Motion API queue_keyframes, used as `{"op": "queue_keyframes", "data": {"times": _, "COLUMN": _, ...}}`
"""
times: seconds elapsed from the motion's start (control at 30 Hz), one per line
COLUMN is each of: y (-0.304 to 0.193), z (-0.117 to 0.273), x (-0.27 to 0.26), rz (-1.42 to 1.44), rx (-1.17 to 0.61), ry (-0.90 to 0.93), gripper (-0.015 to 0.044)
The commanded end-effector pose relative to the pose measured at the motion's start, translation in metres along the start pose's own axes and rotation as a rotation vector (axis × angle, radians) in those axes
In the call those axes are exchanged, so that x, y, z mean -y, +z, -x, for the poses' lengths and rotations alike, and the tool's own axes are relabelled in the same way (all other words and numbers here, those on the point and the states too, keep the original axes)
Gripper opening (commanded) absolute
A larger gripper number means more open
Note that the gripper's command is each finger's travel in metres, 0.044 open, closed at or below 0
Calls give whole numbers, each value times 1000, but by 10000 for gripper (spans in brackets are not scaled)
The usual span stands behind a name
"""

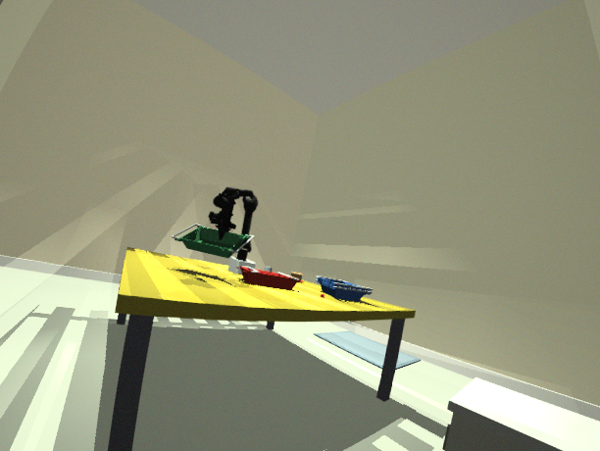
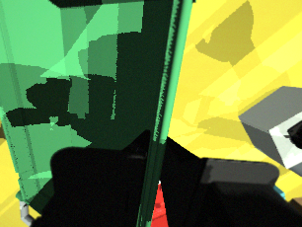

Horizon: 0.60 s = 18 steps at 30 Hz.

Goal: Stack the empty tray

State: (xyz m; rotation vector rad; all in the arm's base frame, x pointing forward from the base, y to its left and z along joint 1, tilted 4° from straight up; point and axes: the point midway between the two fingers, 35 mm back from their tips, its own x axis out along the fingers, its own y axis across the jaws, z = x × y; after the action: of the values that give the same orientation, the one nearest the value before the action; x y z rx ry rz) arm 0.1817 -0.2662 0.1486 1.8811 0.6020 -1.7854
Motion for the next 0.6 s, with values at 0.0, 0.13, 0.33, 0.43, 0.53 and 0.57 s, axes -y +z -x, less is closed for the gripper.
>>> {"op": "queue_keyframes", "data": {"times": 0.0, "y": -17, "z": 7, "x": -2, "rz": 31, "rx": 5, "ry": 27, "gripper": 0}}
{"op": "queue_keyframes", "data": {"times": 0.13, "y": -33, "z": 7, "x": -2, "rz": 62, "rx": 5, "ry": 28, "gripper": 0}}
{"op": "queue_keyframes", "data": {"times": 0.33, "y": -55, "z": 7, "x": 1, "rz": 107, "rx": 4, "ry": 28, "gripper": 0}}
{"op": "queue_keyframes", "data": {"times": 0.43, "y": -66, "z": 7, "x": 2, "rz": 130, "rx": 3, "ry": 28, "gripper": 0}}
{"op": "queue_keyframes", "data": {"times": 0.53, "y": -77, "z": 7, "x": 5, "rz": 152, "rx": 3, "ry": 29, "gripper": 0}}
{"op": "queue_keyframes", "data": {"times": 0.57, "y": -81, "z": 7, "x": 5, "rz": 160, "rx": 3, "ry": 29, "gripper": 0}}
